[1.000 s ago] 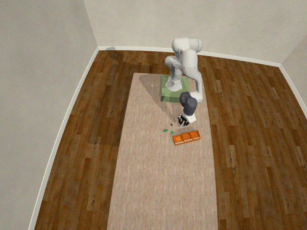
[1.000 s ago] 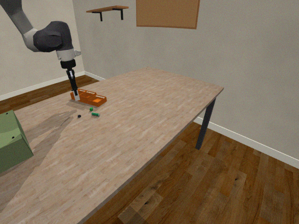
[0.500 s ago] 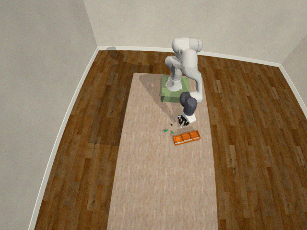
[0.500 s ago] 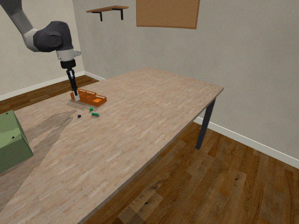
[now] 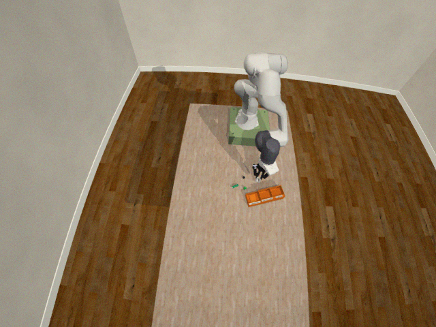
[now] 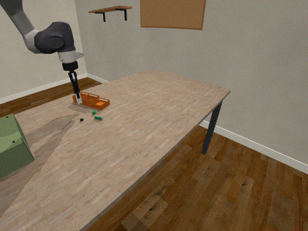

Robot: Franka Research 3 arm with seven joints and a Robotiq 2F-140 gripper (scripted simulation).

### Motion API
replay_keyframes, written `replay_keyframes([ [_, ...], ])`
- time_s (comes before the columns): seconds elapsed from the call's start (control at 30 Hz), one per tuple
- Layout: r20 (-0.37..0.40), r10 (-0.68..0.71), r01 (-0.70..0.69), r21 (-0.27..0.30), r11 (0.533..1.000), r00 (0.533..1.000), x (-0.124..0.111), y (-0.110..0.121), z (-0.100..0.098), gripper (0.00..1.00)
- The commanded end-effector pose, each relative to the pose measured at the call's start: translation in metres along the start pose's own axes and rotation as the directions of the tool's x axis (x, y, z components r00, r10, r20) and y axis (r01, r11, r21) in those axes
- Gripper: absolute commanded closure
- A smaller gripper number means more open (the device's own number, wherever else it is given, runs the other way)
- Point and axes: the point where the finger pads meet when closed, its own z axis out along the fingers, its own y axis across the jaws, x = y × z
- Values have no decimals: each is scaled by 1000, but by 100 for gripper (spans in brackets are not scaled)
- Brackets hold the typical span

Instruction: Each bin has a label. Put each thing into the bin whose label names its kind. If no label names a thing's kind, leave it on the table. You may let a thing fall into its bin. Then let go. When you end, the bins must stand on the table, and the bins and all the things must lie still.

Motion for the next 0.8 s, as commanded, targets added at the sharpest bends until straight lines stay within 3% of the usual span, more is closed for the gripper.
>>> replay_keyframes([
  [0.0,2,-2,2,0,1000,1000,-1,0,0,94],
  [0.27,2,-2,2,0,1000,1000,0,0,-6,94],
  [0.43,2,-2,2,0,1000,1000,30,-1,-6,94],
  [0.57,2,195,-195,0,981,981,54,-2,-6,94],
  [0.77,-3,304,-304,6,953,953,78,-3,-6,94],
])
